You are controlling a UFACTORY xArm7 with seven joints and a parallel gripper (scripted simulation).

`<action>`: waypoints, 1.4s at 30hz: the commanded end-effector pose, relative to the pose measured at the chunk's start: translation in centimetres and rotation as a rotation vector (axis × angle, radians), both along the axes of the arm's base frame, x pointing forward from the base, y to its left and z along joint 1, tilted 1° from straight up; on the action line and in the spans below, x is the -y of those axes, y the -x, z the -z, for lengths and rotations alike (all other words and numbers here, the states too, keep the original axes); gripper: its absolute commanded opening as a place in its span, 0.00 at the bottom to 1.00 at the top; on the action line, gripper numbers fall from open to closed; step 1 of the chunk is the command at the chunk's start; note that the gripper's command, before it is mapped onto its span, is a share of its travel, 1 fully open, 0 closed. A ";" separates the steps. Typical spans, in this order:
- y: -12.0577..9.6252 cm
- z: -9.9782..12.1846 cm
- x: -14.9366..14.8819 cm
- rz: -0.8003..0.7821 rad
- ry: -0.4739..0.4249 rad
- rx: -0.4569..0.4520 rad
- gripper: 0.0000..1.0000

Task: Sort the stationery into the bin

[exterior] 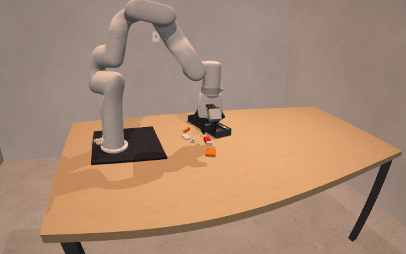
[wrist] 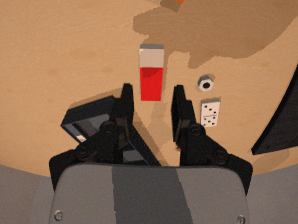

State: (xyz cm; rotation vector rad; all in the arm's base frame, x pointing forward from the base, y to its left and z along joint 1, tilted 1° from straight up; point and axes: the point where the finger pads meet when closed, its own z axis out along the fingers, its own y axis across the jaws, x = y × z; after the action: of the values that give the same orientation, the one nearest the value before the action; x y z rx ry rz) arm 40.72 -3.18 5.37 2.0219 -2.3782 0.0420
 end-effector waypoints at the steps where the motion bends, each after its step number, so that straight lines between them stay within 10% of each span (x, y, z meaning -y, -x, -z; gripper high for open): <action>1: -0.4 2.4 -0.1 -0.002 -0.008 0.004 0.38; 42: -0.4 4.1 0.0 -0.002 -0.008 0.004 0.38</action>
State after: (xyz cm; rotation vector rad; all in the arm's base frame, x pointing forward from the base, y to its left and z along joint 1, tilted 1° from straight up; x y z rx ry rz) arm 40.95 -3.21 1.19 2.0277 -2.3801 0.0332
